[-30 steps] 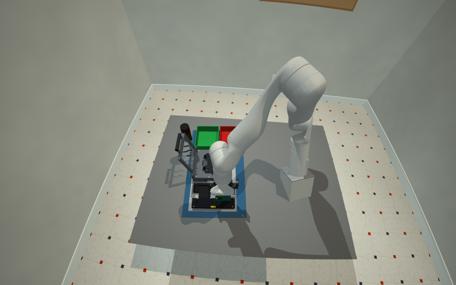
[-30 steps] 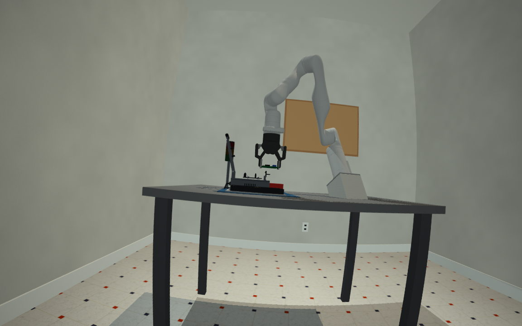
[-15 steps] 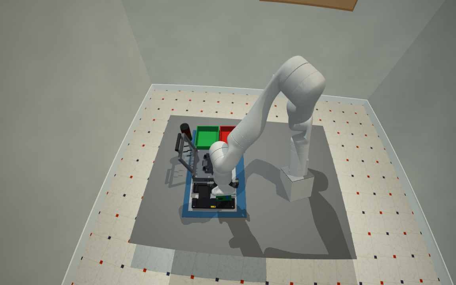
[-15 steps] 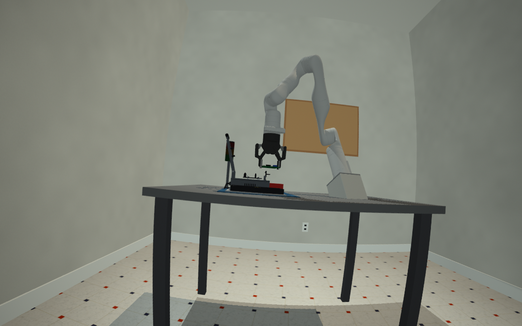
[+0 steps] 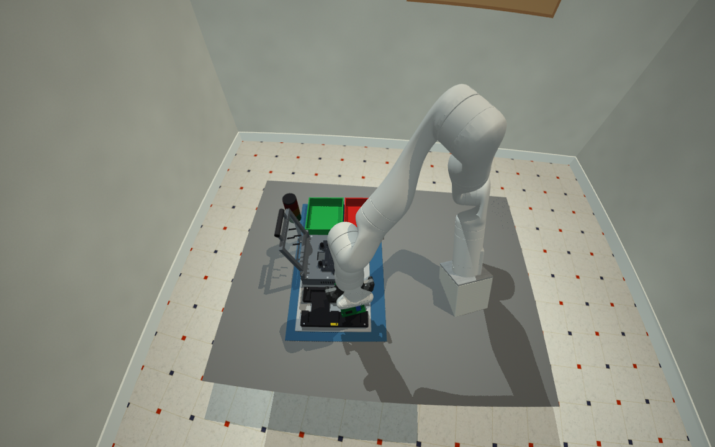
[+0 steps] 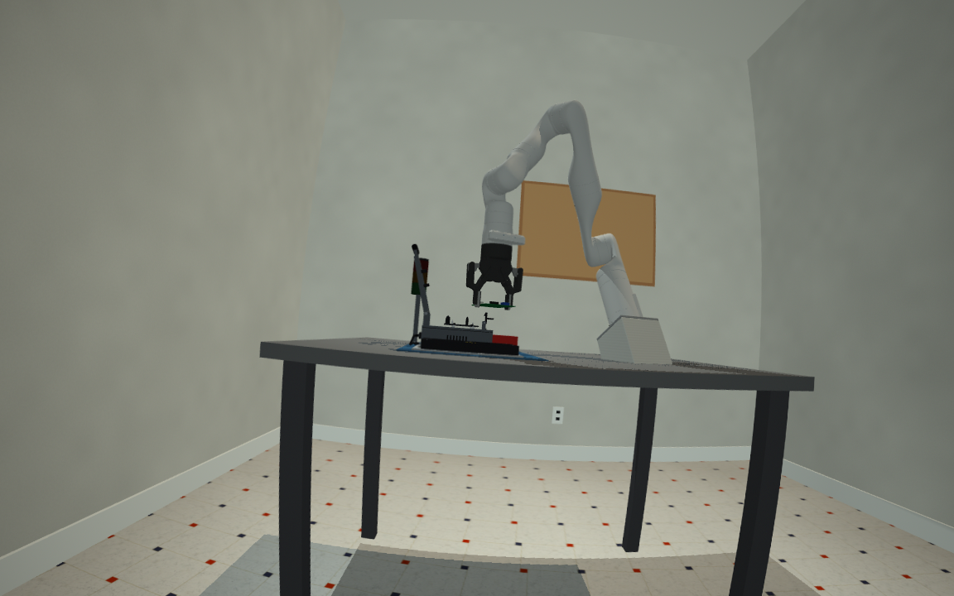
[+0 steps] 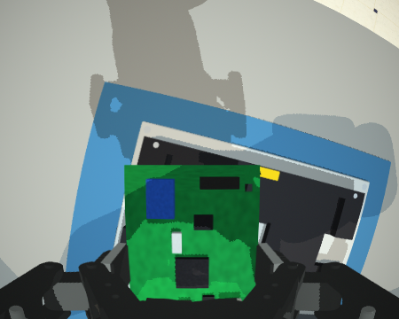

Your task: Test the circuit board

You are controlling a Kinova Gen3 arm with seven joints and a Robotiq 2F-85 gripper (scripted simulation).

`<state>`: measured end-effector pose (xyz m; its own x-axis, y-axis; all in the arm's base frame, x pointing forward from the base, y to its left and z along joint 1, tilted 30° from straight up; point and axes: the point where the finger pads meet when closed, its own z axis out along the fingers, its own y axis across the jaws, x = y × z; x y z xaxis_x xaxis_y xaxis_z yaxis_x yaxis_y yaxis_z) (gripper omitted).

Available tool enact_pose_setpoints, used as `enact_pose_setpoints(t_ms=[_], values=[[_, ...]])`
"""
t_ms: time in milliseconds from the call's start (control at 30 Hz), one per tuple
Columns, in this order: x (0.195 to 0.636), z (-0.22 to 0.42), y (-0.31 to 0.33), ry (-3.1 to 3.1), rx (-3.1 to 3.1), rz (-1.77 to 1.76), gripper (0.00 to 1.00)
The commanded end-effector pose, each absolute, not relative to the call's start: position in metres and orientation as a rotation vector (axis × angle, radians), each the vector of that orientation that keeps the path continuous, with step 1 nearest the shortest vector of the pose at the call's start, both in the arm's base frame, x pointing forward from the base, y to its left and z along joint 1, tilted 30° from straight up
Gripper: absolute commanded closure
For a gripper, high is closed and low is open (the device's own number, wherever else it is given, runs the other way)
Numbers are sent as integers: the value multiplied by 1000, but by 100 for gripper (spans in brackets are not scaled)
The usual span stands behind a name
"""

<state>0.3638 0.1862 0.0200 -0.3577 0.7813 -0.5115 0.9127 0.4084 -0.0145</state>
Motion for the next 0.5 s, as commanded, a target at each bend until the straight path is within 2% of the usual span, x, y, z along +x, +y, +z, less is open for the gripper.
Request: enact_pose_setpoints(t_ms=[0, 467], values=[[364, 21, 187, 2272, 1414, -422, 23], [364, 21, 187, 2476, 1101, -506, 23]])
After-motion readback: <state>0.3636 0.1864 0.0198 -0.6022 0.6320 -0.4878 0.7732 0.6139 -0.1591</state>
